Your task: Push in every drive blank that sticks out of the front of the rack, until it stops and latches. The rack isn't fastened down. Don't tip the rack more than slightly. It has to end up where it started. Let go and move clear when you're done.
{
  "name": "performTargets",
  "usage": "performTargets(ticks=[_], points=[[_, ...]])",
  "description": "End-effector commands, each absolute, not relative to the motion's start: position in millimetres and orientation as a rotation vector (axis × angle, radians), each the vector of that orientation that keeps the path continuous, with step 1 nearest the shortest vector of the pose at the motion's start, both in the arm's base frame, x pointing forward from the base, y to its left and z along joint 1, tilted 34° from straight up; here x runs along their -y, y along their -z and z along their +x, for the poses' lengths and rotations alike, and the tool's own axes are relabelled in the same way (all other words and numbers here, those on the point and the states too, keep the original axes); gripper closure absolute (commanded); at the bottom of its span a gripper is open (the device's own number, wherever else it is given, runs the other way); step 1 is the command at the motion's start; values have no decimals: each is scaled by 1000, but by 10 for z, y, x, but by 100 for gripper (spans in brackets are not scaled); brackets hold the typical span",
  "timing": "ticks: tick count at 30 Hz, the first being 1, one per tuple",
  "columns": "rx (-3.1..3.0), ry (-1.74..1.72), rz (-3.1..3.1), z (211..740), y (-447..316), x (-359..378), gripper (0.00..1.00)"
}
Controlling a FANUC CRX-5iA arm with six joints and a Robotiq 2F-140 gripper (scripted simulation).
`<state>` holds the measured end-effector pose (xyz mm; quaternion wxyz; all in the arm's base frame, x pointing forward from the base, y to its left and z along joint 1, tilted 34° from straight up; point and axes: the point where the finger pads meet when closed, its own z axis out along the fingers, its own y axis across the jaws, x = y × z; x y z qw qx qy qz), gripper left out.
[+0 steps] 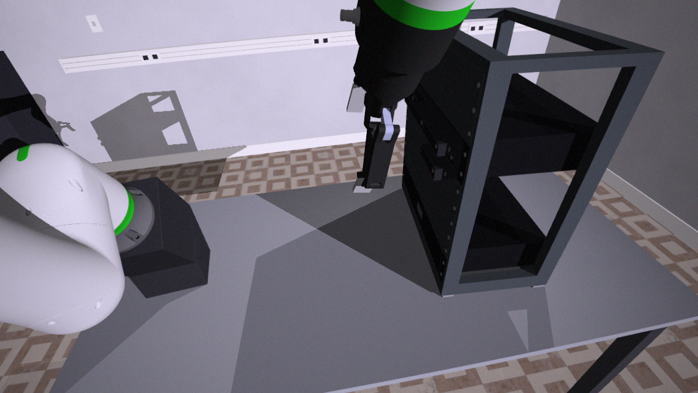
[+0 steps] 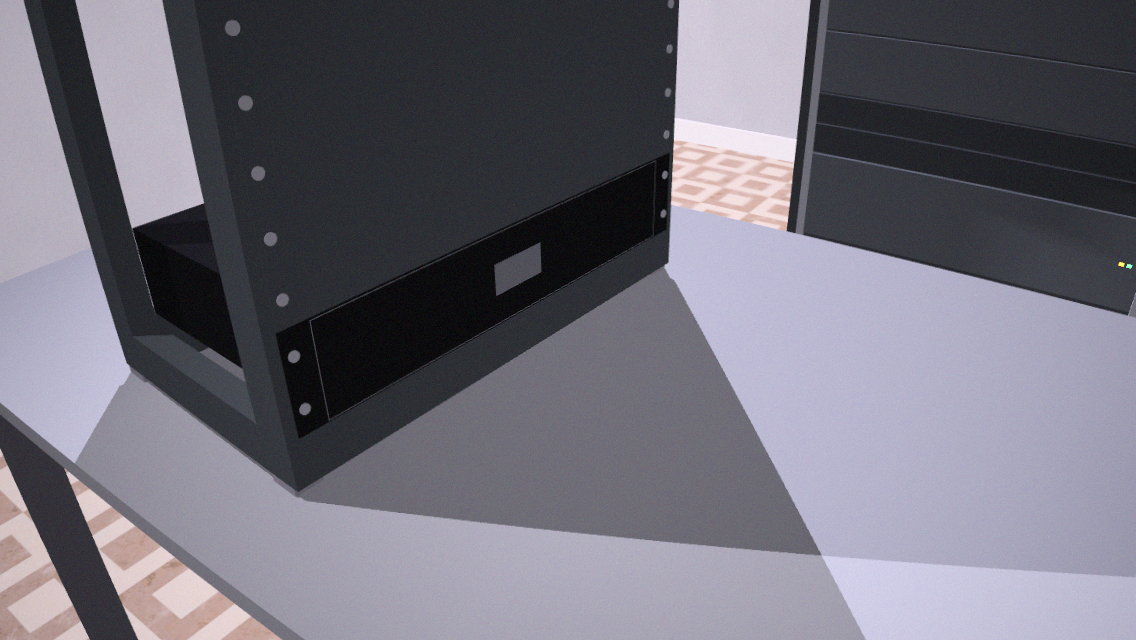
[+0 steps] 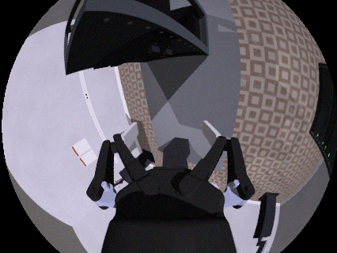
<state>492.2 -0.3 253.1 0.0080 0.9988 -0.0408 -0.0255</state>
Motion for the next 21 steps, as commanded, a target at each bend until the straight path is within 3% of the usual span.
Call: performTargets(ticks=[1, 21], points=[[84, 52, 3130, 4951, -2598, -1, 0], [0, 0, 3142, 5000, -2719, 0, 0]])
